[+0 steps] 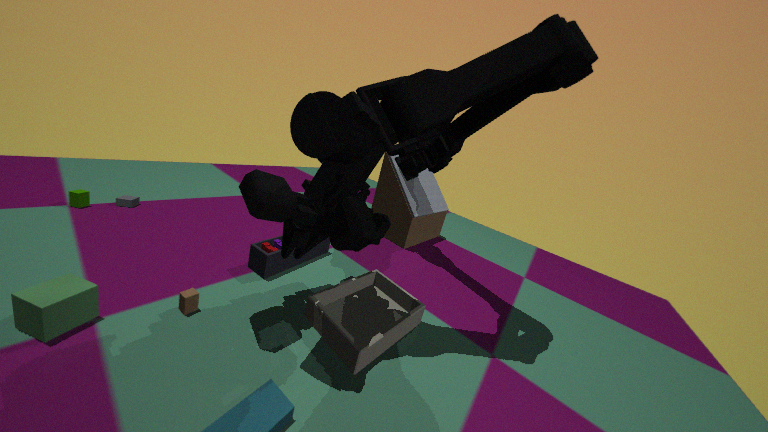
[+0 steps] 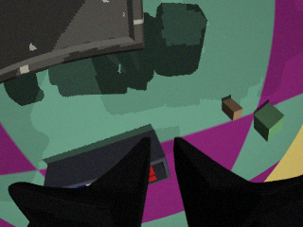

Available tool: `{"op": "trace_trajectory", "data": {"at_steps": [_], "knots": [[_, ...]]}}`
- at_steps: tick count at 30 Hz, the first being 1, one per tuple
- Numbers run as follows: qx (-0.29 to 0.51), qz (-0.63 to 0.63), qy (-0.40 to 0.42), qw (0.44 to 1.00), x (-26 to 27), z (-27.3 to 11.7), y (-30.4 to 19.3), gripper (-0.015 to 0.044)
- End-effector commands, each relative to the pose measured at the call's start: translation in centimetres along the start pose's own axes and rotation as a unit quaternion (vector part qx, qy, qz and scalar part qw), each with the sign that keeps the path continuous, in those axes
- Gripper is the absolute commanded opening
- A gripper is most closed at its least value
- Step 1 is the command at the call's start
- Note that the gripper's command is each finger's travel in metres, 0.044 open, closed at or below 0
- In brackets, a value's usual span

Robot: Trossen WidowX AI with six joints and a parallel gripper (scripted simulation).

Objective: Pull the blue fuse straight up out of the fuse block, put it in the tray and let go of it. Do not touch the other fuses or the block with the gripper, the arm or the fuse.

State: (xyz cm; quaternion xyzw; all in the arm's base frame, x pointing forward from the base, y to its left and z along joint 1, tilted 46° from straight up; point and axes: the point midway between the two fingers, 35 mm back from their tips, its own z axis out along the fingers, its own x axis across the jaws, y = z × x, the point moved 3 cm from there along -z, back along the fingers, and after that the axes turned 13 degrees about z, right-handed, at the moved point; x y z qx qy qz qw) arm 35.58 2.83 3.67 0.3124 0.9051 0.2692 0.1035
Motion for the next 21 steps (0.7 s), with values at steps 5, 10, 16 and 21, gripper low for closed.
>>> {"op": "trace_trajectory", "data": {"at_steps": [5,10,16,21], "knots": [[-0.075,-0.116,0.133,0.981,2.5,-0.7,-10.7,0.0074],[-0.104,-0.131,0.141,0.976,3.0,-1.0,-11.9,0.0074],[-0.104,-0.131,0.141,0.976,3.1,-1.1,-11.7,0.0074],[-0.104,-0.131,0.141,0.976,3.2,-0.8,-11.7,0.0074]]}}
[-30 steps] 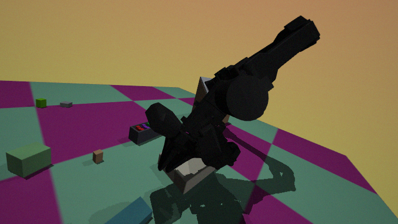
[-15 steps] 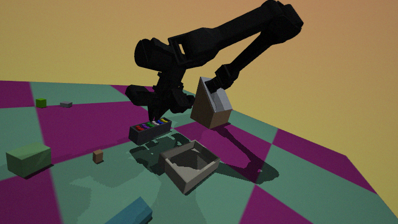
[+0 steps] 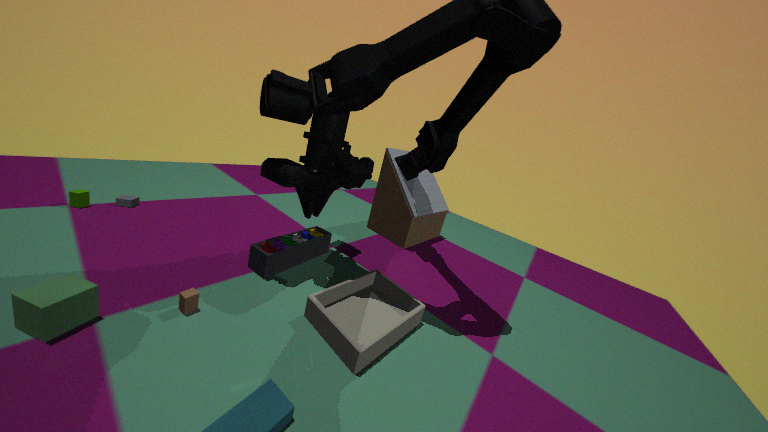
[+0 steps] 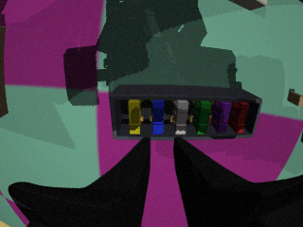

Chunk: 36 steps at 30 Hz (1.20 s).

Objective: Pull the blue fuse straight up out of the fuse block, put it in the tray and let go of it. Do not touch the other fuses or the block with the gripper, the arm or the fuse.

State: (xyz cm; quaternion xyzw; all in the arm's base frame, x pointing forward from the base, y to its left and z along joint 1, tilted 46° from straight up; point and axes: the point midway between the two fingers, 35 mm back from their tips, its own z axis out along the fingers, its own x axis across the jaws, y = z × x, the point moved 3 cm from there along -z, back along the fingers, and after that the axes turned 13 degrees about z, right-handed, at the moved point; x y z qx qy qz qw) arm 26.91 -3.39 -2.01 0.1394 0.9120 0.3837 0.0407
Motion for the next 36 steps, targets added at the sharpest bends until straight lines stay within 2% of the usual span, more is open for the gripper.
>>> {"op": "trace_trajectory", "data": {"at_steps": [1,36], "knots": [[-0.004,-0.002,0.001,1.000,0.1,0.3,0.0,0.0074],[-0.005,-0.001,0.001,1.000,0.2,3.0,0.1,0.0074]]}}
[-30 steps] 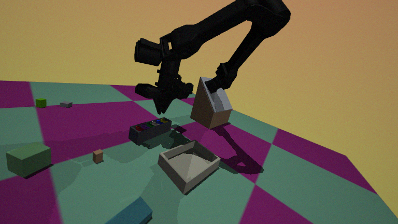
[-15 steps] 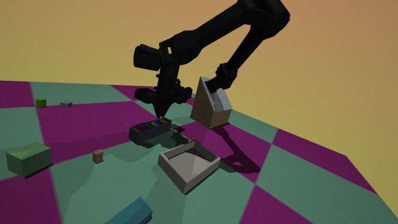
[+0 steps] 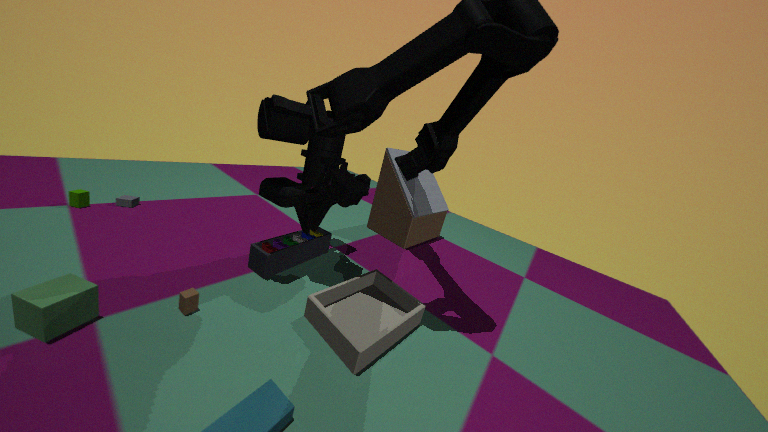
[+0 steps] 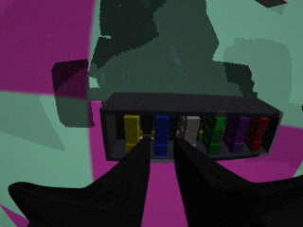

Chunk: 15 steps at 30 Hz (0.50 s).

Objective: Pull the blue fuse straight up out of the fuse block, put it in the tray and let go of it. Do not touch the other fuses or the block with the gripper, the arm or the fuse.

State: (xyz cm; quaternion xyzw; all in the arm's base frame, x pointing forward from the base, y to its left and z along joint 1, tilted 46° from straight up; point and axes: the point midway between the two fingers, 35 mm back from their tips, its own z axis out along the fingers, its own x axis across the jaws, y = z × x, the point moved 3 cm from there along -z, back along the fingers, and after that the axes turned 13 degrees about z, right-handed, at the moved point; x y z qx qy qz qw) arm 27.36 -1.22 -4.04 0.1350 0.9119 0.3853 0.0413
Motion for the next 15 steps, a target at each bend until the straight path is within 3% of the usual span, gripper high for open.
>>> {"op": "trace_trajectory", "data": {"at_steps": [1,15], "knots": [[-0.003,0.003,0.000,1.000,0.03,0.06,0.03,0.0074],[-0.003,0.003,0.000,1.000,0.04,0.74,0.04,0.0074]]}}
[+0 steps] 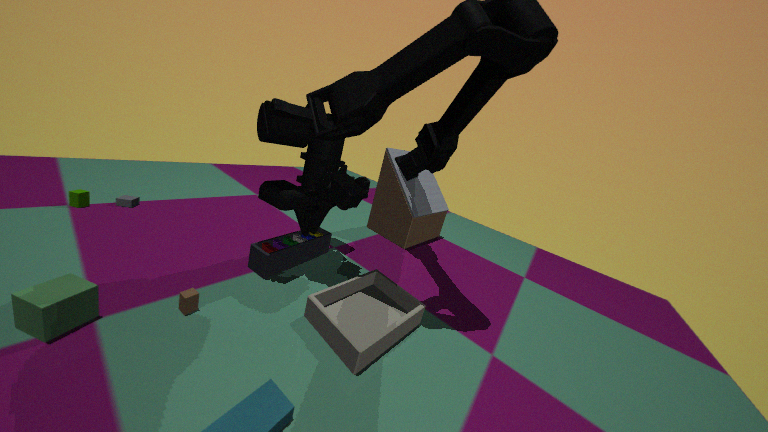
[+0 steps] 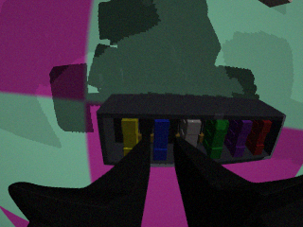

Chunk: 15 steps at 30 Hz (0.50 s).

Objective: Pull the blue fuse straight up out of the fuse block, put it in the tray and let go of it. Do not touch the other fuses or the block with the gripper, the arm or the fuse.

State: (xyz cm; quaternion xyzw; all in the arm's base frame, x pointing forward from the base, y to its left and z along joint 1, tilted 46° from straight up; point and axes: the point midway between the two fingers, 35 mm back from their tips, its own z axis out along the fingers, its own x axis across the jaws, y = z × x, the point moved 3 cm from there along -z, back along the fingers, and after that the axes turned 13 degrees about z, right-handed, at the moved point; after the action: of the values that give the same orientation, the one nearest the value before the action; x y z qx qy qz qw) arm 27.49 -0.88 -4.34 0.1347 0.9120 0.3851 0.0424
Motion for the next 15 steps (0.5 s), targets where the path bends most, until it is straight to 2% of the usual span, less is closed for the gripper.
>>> {"op": "trace_trajectory", "data": {"at_steps": [1,7,15], "knots": [[-0.003,0.003,0.001,1.000,0.08,0.36,0.00,0.0074],[-0.003,0.003,0.001,1.000,0.08,0.59,0.01,0.0074],[0.000,0.000,0.000,1.000,0.02,0.47,0.01,0.0021]]}}
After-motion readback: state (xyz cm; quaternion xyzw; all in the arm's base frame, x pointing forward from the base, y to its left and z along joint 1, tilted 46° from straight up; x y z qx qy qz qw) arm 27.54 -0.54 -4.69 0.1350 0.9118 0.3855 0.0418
